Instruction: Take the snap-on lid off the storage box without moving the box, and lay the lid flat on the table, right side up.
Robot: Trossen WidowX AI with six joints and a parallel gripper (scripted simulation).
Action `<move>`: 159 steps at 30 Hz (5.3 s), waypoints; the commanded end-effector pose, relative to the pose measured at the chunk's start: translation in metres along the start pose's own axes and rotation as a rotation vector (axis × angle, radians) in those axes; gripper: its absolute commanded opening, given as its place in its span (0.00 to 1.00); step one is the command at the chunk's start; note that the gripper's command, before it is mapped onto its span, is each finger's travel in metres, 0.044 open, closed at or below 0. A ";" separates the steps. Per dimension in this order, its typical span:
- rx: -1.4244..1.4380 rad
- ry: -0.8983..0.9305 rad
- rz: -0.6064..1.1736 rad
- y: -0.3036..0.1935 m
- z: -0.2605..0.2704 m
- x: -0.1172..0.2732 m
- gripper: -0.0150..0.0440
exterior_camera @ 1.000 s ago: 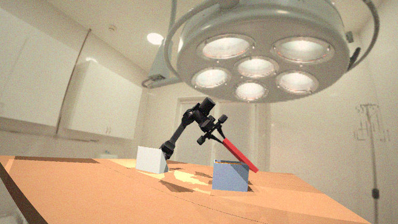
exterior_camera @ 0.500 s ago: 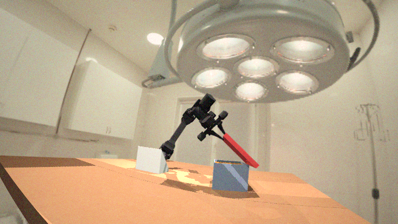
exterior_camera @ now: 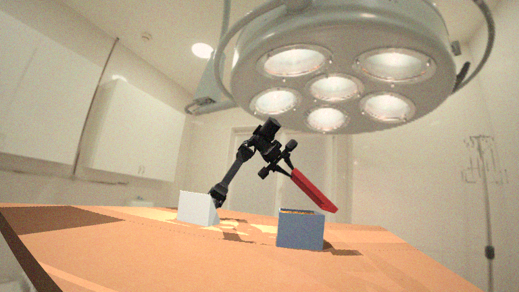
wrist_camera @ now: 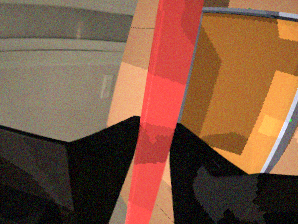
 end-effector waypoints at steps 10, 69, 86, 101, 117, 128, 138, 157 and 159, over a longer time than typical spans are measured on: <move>0.011 0.011 0.001 -0.020 -0.001 0.001 0.25; 0.003 0.010 0.004 -0.136 0.008 0.010 0.25; 0.000 0.009 0.005 -0.170 0.011 0.013 0.25; -0.002 0.009 0.005 -0.199 0.013 0.016 0.25; -0.004 0.008 0.006 -0.231 0.016 0.019 0.25; -0.005 0.008 0.006 -0.252 0.018 0.020 0.25; -0.006 0.008 0.007 -0.272 0.020 0.022 0.25; -0.007 0.008 0.007 -0.310 0.023 0.026 0.25; -0.007 0.008 0.007 -0.314 0.023 0.026 0.25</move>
Point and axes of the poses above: the point midway between the two fingers, 35 mm back from their tips, its own x axis back along the fingers, its own z axis across the jaws, y = z × x, the point moved 9 cm from there along x, back along the fingers, and after that the axes turned 9 degrees about x, right-handed, at the moved point
